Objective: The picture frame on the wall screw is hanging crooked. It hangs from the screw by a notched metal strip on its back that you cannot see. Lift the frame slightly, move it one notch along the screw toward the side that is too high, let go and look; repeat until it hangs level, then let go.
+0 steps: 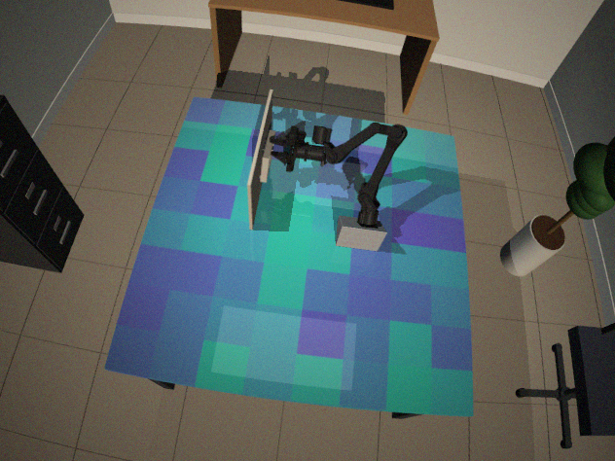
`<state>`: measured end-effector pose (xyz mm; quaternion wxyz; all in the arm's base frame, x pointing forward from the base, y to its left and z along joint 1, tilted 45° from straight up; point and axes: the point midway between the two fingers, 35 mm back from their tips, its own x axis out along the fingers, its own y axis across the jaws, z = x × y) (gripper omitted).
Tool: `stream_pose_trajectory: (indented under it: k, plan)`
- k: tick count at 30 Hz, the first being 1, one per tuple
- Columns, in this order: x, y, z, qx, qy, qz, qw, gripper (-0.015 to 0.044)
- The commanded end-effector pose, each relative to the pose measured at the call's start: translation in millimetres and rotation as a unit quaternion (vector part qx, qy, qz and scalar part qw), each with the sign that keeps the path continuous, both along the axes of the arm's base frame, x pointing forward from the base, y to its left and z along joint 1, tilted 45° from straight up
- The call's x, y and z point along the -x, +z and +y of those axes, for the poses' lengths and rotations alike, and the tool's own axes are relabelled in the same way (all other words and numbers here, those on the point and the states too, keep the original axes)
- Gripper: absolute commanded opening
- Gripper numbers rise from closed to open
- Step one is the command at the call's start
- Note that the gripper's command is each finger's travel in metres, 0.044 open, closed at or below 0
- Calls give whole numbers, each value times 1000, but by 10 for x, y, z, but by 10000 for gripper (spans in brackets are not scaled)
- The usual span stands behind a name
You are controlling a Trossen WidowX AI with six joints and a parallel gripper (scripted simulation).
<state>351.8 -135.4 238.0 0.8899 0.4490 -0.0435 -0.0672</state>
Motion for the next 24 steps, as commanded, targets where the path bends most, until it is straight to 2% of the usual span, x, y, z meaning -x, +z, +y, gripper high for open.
stream_pose_trajectory:
  k: [1,17,24]
  plan:
    - [-6,19,-8,3,-2,-2,1000,260]
    - [-9,29,-12,3,-2,-2,1000,260]
    - [-9,29,-12,3,-2,-2,1000,76]
